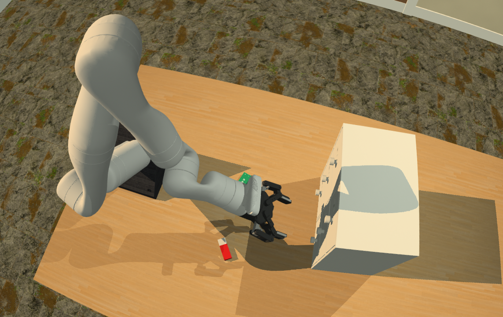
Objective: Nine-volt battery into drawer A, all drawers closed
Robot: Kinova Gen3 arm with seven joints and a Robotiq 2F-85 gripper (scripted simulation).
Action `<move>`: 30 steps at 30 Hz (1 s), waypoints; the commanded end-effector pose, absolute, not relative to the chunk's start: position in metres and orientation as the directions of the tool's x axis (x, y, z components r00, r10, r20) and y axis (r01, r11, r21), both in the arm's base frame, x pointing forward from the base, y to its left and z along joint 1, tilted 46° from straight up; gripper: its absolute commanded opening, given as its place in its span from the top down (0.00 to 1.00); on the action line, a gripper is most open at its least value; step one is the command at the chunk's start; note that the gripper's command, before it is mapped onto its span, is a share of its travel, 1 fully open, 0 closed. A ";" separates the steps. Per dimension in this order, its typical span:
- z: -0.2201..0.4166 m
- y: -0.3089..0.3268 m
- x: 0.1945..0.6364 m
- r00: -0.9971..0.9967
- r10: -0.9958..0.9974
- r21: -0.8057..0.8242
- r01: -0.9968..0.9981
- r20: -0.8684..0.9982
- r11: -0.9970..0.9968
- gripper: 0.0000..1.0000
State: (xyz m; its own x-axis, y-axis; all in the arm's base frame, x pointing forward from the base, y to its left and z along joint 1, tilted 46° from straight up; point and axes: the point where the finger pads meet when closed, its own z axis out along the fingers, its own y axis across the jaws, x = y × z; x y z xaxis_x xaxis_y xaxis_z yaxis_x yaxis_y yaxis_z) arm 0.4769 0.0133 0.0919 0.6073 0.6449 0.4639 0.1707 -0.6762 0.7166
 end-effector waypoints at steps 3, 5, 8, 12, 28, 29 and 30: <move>0.096 0.021 0.477 0.618 0.638 0.711 0.174 0.460 -0.681 0.00; 0.096 0.022 0.476 0.628 0.633 0.711 0.174 0.453 -0.681 0.00; 0.098 0.023 0.475 0.644 0.625 0.711 0.174 0.442 -0.681 0.00; 0.099 0.024 0.473 0.664 0.614 0.711 0.174 0.427 -0.682 0.00; 0.105 0.029 0.466 0.732 0.572 0.711 0.174 0.369 -0.682 0.00; 0.106 0.029 0.465 0.737 0.569 0.711 0.174 0.365 -0.682 0.00; 0.106 0.029 0.465 0.742 0.566 0.711 0.174 0.361 -0.681 0.00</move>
